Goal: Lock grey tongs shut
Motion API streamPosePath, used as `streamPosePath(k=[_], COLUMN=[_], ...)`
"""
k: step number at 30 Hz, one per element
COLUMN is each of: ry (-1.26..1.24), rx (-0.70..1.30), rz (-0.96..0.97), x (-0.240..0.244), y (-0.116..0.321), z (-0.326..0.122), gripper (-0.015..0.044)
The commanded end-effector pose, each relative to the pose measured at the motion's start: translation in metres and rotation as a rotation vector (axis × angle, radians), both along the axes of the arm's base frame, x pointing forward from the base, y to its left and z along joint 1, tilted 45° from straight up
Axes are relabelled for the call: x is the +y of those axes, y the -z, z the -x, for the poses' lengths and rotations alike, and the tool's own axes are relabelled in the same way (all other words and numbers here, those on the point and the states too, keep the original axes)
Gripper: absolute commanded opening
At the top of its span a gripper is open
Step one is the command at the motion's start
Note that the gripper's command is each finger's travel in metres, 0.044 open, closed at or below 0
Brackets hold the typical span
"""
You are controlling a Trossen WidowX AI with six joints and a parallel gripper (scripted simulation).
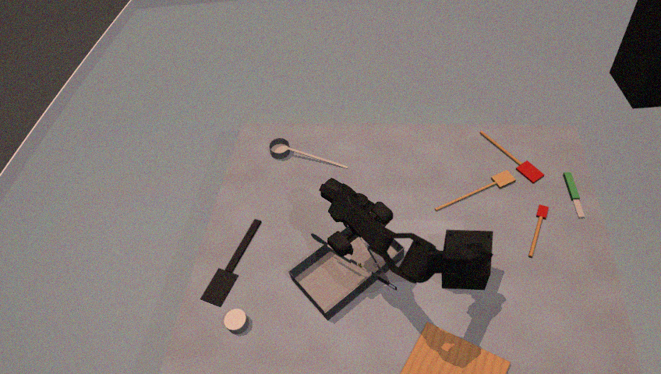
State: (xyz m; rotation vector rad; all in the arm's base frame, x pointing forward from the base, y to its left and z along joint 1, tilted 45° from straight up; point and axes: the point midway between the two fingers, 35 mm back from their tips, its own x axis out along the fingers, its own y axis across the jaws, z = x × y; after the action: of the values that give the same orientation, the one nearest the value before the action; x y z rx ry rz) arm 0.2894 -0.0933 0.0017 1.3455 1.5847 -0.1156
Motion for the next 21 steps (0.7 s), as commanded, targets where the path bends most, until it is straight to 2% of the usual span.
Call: streamPosePath(k=[1, 21], ry=[-0.001, 0.000], rx=[-0.016, -0.015], rz=[-0.008, -0.006], x=[0.004, 0.018], y=[-0.008, 0.006], z=[-0.002, -0.007], gripper=[0.0440, 0.0440])
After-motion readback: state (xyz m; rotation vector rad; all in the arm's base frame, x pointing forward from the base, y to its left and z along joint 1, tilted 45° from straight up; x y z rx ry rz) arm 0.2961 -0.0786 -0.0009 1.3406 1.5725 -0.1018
